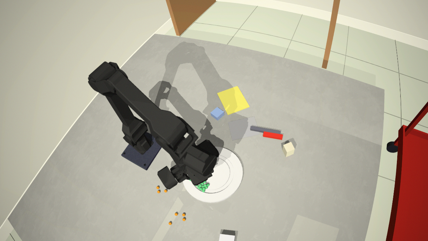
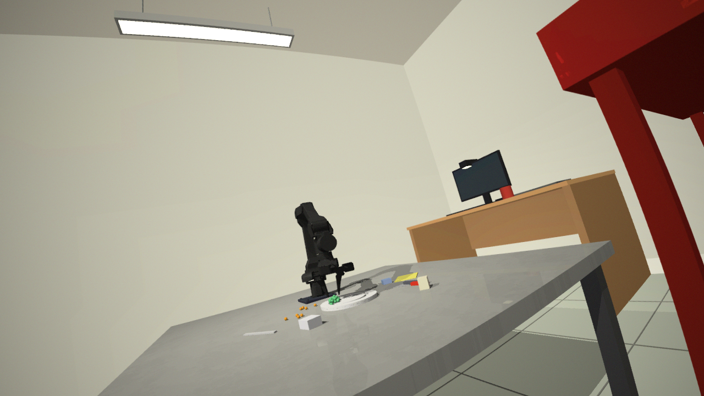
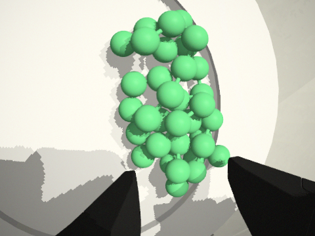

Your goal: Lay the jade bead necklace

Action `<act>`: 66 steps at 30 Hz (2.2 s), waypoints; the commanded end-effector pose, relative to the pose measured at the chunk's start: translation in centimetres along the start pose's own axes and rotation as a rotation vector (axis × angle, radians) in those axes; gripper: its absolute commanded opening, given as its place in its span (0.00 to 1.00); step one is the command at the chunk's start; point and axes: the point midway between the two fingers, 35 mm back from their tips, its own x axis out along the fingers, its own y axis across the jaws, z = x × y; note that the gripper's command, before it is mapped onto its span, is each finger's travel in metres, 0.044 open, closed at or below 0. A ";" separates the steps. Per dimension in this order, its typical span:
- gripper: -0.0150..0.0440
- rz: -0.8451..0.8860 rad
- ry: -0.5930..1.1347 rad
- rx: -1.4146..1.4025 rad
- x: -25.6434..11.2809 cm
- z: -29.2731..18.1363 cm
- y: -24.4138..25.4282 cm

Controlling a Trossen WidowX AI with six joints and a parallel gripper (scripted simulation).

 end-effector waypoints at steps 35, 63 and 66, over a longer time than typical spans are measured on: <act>0.82 0.000 0.002 0.235 -0.7 0.1 0.3; 0.78 0.000 0.002 1.024 -1.6 0.5 1.5; 0.78 0.000 0.002 1.024 -1.0 0.5 1.5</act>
